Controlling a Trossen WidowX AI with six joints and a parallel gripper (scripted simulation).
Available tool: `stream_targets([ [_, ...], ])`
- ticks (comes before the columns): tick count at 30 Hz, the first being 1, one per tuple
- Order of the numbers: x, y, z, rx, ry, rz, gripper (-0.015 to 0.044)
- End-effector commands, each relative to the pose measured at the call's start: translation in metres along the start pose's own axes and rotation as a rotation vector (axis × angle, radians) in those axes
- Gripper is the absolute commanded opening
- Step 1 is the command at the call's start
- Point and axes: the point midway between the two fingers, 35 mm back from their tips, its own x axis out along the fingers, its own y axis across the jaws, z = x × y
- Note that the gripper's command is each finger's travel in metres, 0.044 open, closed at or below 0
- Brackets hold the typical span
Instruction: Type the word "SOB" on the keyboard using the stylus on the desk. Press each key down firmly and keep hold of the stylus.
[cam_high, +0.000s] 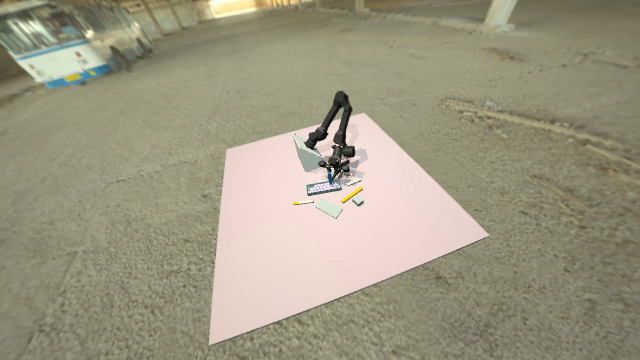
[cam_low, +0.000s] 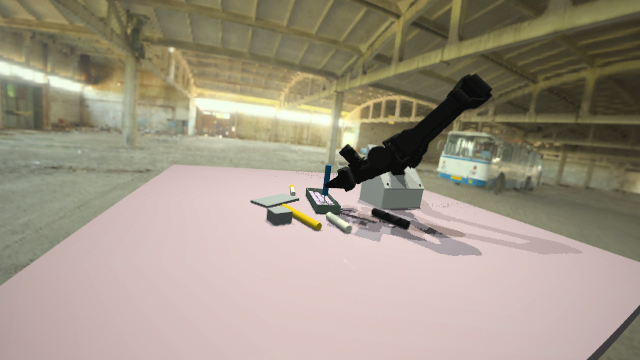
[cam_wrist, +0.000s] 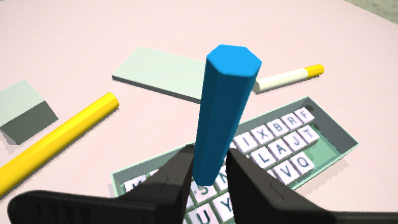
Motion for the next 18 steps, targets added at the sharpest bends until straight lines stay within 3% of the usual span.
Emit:
stream_targets([
  [1, 0.001, -0.002, 0.000, 0.001, -0.002, -0.008, 0.0081],
  [18, -0.014, -0.001, 0.027, 0.001, -0.003, -0.008, 0.0081],
])
